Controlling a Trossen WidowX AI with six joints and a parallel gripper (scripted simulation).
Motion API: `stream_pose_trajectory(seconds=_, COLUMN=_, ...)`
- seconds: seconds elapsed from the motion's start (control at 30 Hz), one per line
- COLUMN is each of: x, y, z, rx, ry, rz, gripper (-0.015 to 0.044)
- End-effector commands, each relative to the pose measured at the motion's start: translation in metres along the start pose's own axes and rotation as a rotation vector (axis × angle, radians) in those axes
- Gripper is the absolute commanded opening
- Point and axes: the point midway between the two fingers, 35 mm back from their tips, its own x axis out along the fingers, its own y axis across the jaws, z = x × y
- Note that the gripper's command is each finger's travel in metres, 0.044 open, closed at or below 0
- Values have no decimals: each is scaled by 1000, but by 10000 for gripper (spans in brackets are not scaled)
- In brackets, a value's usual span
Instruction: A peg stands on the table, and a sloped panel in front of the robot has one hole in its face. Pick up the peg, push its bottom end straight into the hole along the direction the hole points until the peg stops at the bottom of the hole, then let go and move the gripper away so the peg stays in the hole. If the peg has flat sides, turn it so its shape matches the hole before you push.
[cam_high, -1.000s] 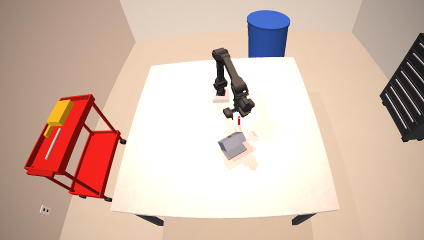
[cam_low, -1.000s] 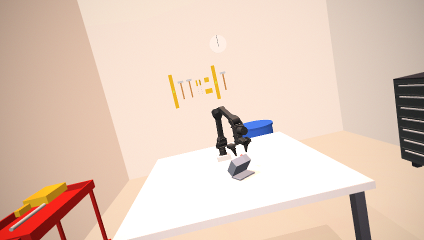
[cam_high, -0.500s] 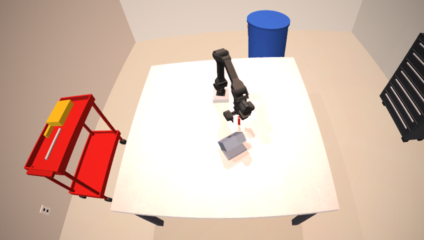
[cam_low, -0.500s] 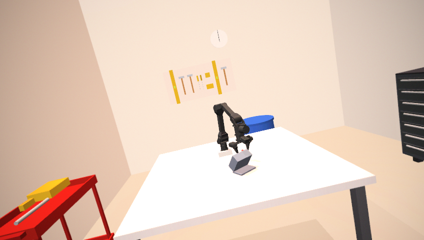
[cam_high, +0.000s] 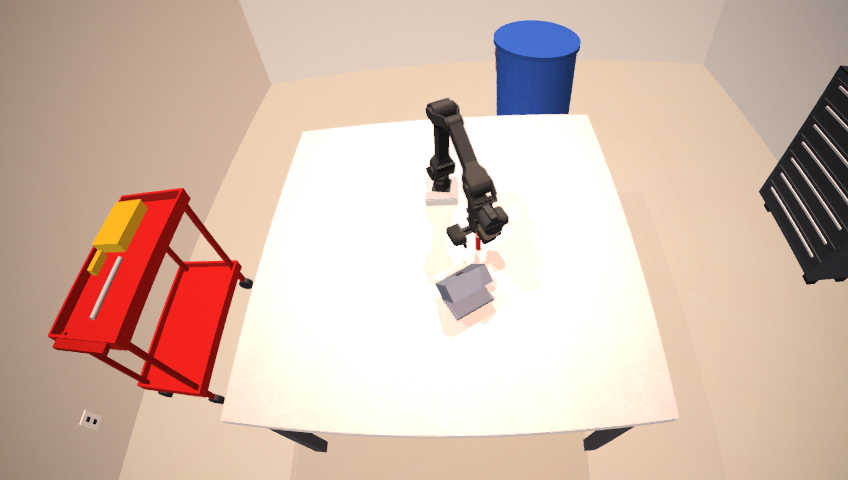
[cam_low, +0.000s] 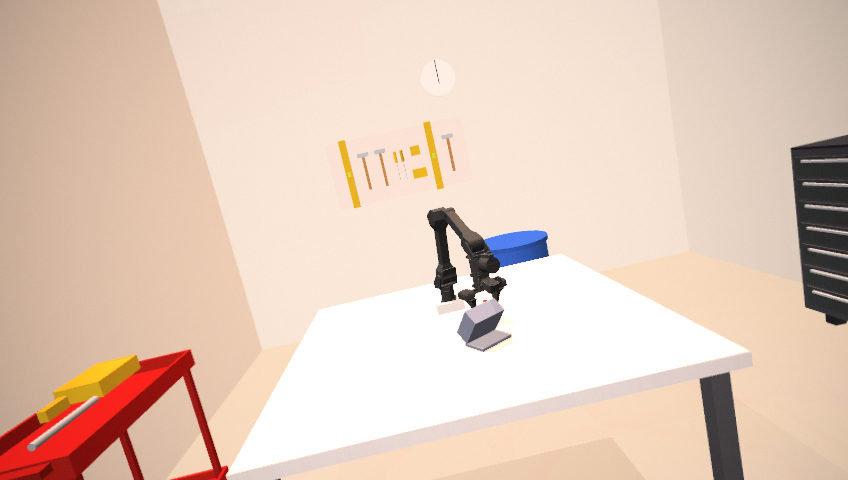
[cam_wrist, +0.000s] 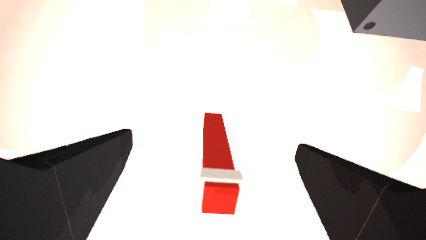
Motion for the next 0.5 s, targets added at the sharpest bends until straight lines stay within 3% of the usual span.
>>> stream_pose_trajectory(seconds=0.0, x=0, y=0, z=0, rx=0, ry=0, rz=0, gripper=387)
stream_pose_trajectory(seconds=0.47, x=0, y=0, z=0, rx=0, ry=0, rz=0, gripper=20)
